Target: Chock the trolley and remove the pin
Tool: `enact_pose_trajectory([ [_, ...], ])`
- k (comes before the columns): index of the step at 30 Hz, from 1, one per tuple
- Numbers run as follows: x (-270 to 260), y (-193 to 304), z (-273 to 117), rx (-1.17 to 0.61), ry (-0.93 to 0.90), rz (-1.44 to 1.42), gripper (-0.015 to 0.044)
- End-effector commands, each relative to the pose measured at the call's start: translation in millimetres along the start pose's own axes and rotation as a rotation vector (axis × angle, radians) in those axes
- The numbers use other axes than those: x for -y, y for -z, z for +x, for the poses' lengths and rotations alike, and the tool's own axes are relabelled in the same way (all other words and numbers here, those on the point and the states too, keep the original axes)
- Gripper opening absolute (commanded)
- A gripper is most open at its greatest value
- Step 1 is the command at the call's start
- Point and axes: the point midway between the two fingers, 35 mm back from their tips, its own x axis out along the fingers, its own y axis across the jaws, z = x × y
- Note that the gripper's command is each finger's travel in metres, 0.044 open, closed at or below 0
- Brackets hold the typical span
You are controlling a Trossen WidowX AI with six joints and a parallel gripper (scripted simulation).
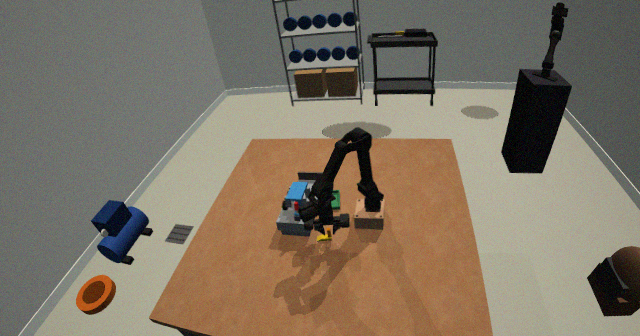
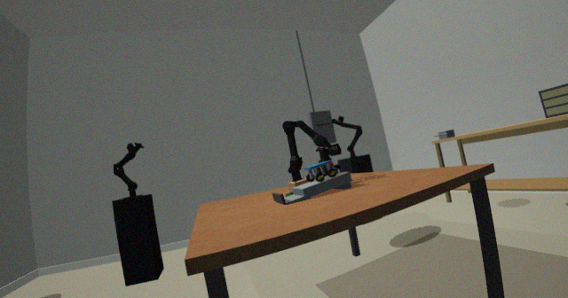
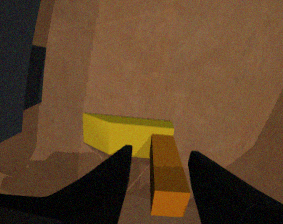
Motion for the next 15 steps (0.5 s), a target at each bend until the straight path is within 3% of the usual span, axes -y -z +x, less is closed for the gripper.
enact_pose_trajectory([
  [1,0,0,-1,-0.001,-0.001,0.000,0.0111],
  [12,0,0,-2,-0.001,-0.001,0.000,0.0000],
  [15,0,0,-14,-0.001,0.002,-0.003,0.0000],
])
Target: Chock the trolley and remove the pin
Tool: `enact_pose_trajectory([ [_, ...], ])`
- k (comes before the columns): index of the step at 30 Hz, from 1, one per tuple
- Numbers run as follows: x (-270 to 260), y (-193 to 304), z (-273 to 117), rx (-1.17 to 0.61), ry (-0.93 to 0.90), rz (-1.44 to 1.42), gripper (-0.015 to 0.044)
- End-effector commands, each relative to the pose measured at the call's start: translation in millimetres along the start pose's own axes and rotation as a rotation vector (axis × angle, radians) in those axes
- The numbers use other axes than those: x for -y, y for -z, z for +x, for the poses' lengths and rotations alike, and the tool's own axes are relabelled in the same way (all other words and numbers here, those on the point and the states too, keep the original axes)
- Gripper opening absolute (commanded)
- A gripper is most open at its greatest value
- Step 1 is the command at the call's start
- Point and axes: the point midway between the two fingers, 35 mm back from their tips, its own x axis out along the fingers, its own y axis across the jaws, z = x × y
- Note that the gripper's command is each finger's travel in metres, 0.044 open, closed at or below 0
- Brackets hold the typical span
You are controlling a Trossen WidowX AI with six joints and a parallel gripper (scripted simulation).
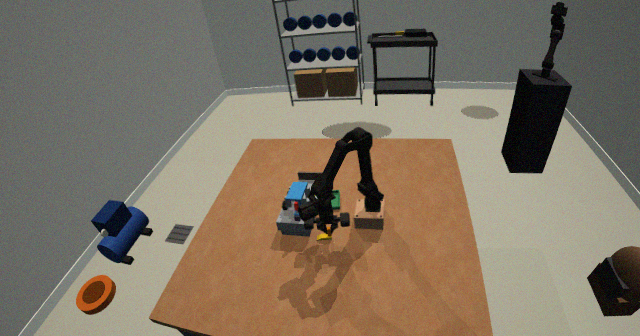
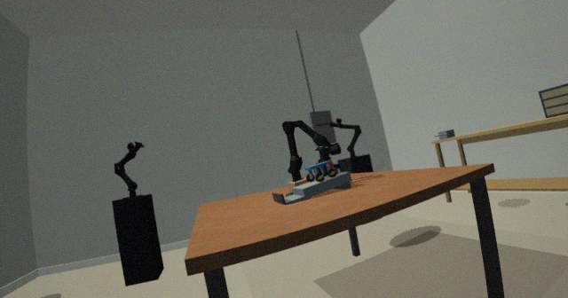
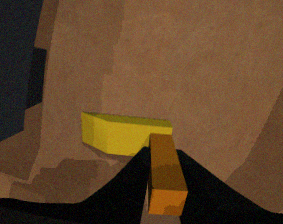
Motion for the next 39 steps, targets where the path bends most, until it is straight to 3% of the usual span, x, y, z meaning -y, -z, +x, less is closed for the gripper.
enact_pose_trajectory([
  [1,-1,1,-14,-0.006,-0.005,-0.001,0.0000],
  [39,0,0,-142,-0.008,-0.004,-0.002,0.0000],
])
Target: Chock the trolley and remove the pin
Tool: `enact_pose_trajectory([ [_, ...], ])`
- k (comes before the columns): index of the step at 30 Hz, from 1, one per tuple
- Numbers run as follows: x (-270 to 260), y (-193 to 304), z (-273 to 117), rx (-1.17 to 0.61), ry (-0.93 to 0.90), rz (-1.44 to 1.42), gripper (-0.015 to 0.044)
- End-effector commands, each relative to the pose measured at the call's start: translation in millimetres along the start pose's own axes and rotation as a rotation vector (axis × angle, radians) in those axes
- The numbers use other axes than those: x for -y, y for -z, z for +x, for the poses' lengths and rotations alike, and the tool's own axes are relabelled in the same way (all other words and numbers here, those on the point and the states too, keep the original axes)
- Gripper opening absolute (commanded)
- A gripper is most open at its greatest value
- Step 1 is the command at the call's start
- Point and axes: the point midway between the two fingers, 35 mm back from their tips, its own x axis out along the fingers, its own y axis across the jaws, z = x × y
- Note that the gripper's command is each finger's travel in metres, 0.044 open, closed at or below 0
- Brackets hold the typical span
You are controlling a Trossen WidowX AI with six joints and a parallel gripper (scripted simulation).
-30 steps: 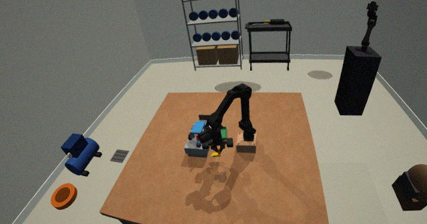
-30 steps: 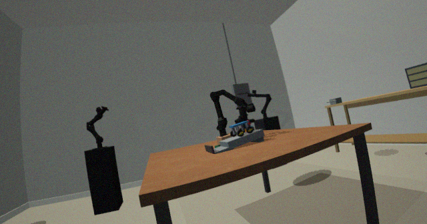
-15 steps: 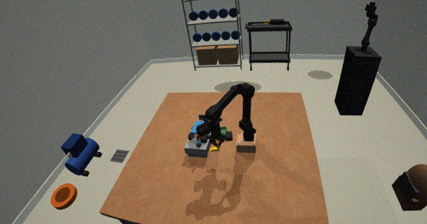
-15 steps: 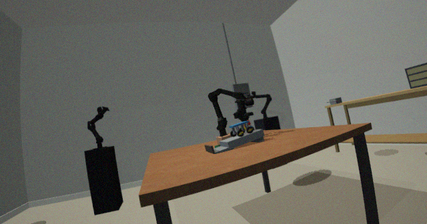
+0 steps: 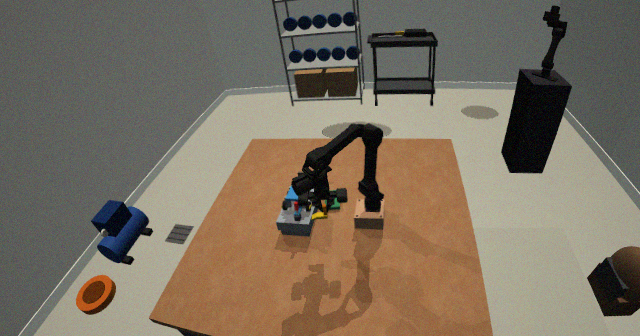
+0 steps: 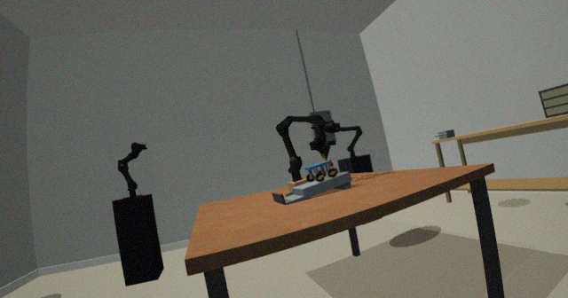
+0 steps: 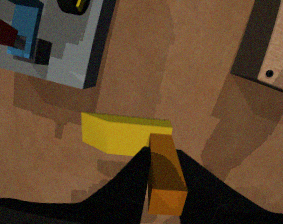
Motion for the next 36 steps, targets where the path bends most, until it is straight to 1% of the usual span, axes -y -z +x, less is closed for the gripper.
enact_pose_trajectory([
  [1,1.0,0.3,-2.6,-0.002,0.005,0.004,0.0000],
  [5,1.0,0.3,-2.6,-0.002,0.005,-0.042,0.0000],
  [36,1.1,0.4,-2.7,-0.003,0.002,-1.103,0.0000],
])
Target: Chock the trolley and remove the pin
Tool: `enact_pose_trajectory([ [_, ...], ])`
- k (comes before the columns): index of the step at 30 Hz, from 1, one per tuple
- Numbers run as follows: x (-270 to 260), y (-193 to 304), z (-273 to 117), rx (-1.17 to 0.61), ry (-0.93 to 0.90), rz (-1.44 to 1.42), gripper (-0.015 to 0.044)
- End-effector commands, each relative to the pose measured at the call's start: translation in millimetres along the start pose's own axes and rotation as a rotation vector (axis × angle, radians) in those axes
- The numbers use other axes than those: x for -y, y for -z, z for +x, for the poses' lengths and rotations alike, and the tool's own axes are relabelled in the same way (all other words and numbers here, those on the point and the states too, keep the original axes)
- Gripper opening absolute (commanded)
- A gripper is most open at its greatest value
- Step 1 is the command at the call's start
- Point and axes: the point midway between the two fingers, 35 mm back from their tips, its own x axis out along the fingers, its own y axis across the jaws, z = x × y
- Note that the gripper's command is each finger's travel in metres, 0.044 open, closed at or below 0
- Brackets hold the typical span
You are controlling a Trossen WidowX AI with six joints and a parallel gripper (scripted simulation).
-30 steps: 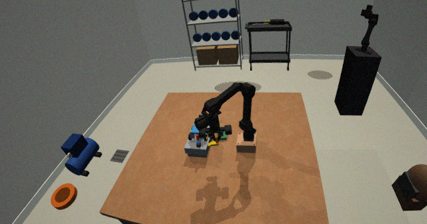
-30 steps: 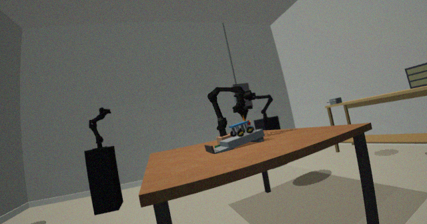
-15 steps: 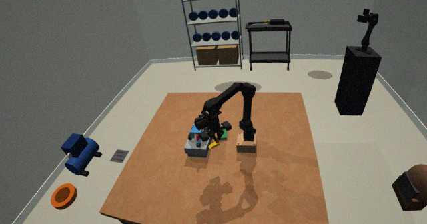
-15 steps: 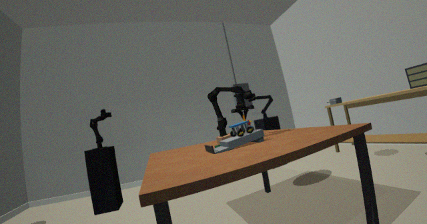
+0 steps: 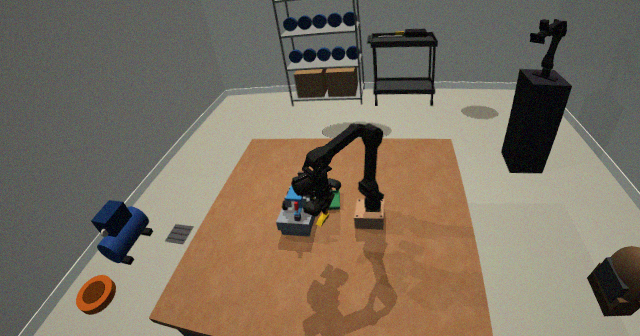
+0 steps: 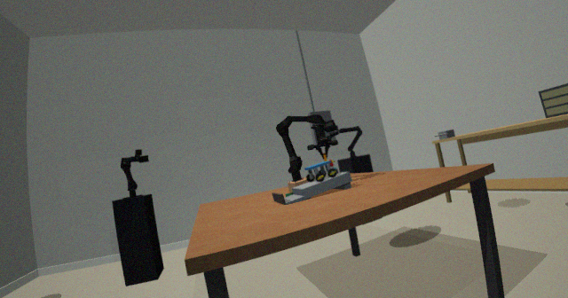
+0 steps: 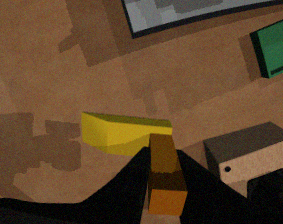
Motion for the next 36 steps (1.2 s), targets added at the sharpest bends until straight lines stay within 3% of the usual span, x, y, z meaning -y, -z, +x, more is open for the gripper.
enact_pose_trajectory([
  [1,0,1,0,-0.003,-0.001,-0.119,0.0000],
  [9,0,1,0,-0.002,-0.001,-0.373,0.0000],
  [36,57,-48,3,0.002,0.005,-0.379,0.0000],
])
